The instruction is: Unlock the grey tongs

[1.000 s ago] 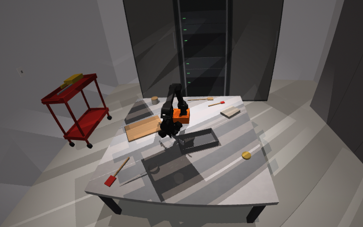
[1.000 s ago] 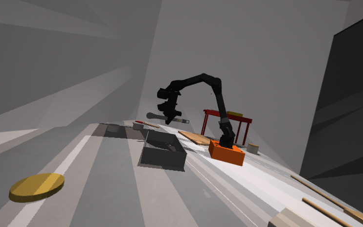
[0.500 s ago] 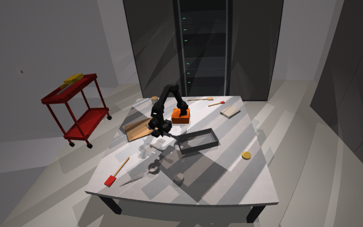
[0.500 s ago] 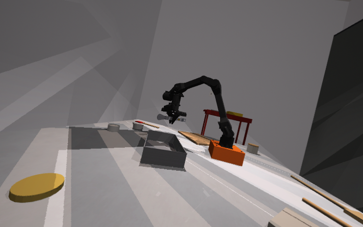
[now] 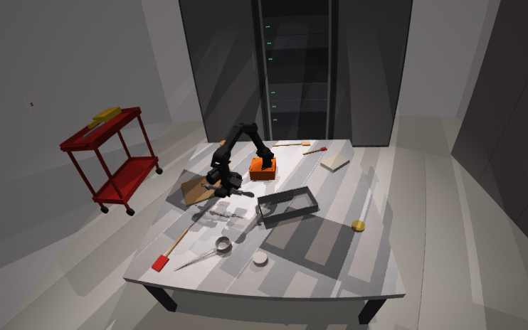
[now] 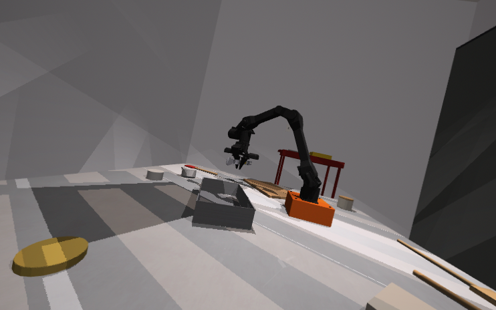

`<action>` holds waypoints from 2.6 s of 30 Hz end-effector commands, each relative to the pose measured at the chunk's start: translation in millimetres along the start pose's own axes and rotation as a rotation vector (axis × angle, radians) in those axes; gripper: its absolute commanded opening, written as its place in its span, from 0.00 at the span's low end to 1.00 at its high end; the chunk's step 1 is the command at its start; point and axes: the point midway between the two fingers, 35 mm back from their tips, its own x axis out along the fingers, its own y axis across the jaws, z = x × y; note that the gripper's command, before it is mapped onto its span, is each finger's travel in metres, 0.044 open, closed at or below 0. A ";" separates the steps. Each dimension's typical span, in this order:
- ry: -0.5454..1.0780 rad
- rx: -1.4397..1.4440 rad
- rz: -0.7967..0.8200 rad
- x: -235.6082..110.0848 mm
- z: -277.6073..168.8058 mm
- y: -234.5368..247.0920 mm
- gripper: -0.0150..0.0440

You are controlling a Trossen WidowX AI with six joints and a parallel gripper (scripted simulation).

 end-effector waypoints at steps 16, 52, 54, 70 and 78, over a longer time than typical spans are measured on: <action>0.005 0.644 -0.003 -1.3 -40.4 7.7 0.00; 0.014 2.115 -0.016 -1.9 -123.8 40.3 0.00; 0.014 2.197 -0.018 -2.0 -128.1 42.6 0.00; 0.012 2.852 -0.027 -2.6 -161.2 62.6 0.00; 0.010 3.178 -0.033 -3.0 -176.8 73.5 0.00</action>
